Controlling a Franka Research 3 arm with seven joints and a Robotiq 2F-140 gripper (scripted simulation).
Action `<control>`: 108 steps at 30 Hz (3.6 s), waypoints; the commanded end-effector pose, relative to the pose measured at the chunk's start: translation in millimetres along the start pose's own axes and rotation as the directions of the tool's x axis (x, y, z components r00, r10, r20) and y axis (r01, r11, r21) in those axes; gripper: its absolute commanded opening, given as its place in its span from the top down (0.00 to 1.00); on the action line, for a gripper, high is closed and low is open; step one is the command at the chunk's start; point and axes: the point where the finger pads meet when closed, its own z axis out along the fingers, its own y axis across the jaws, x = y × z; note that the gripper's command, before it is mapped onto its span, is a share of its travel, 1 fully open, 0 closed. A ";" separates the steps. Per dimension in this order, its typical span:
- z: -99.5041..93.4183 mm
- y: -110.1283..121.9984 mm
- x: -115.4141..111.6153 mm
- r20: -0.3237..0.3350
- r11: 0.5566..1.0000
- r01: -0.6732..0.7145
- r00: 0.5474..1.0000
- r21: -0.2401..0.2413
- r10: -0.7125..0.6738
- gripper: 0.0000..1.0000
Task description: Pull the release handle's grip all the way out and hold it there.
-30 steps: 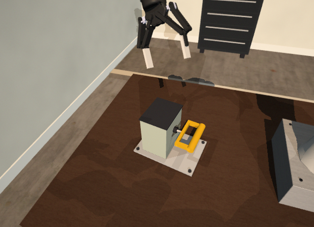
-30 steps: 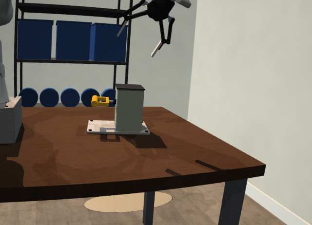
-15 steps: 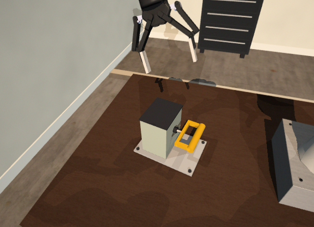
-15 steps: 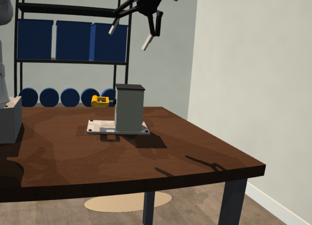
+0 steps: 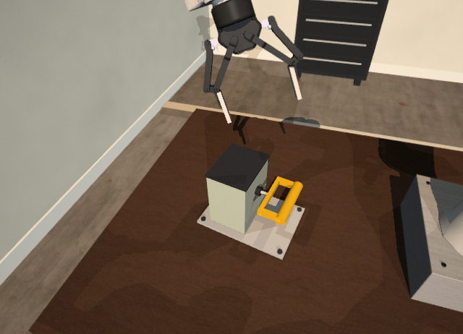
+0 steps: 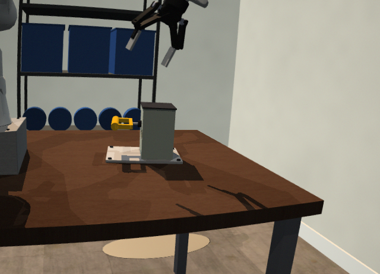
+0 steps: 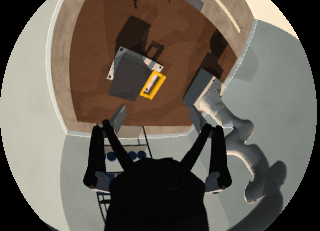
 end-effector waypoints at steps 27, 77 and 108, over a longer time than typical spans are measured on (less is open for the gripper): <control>37.9 15.6 26.0 0.008 0.919 0.393 0.919 -0.033 -0.393 0.00; 53.4 23.7 33.5 0.021 0.858 0.511 0.859 -0.047 -0.511 0.00; 60.5 27.6 36.7 0.028 0.821 0.568 0.823 -0.051 -0.567 0.00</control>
